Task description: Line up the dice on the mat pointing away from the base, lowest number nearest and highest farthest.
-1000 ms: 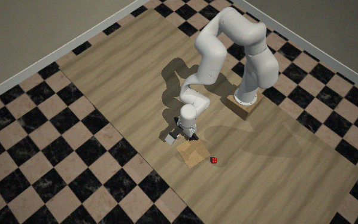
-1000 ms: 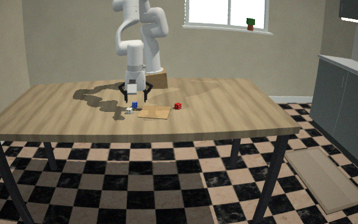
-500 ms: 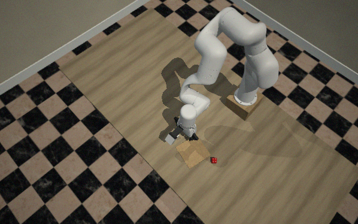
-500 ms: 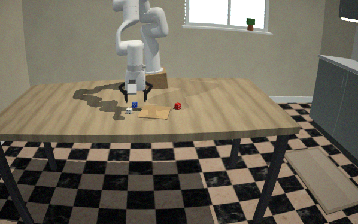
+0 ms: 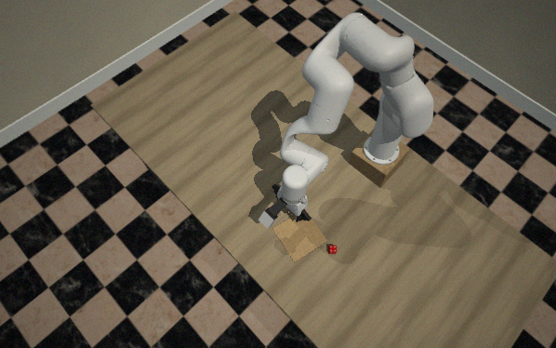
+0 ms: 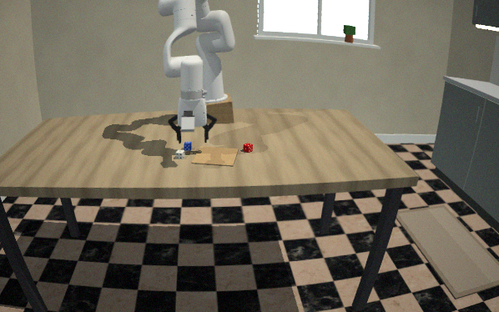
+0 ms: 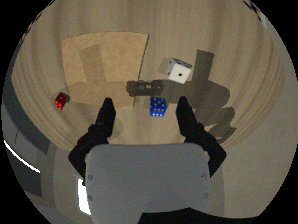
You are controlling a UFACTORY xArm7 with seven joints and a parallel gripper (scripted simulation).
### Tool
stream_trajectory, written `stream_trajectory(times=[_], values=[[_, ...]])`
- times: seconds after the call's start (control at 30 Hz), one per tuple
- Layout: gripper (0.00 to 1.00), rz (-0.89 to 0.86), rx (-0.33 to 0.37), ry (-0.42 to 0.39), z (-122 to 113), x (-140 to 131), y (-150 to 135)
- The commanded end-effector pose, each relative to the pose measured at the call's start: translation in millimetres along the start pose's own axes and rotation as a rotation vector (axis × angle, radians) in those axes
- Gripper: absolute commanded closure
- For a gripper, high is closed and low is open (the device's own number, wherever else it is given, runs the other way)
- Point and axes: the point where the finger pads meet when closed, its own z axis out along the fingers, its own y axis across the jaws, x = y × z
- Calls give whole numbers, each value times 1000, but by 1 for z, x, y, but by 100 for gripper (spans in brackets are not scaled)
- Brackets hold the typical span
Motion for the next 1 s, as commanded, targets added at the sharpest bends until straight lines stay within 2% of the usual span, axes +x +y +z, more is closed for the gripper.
stream_trajectory(times=[0.0,0.2,0.47,0.53,0.77,0.97], values=[[0,1,-2,4,-1,2,-6],[0,1,-2,4,-1,7,-42],[0,1,-2,4,-1,16,-111],[0,1,-2,4,-1,16,-111],[0,1,-2,4,-1,24,-170],[0,1,-2,4,-1,28,-199]])
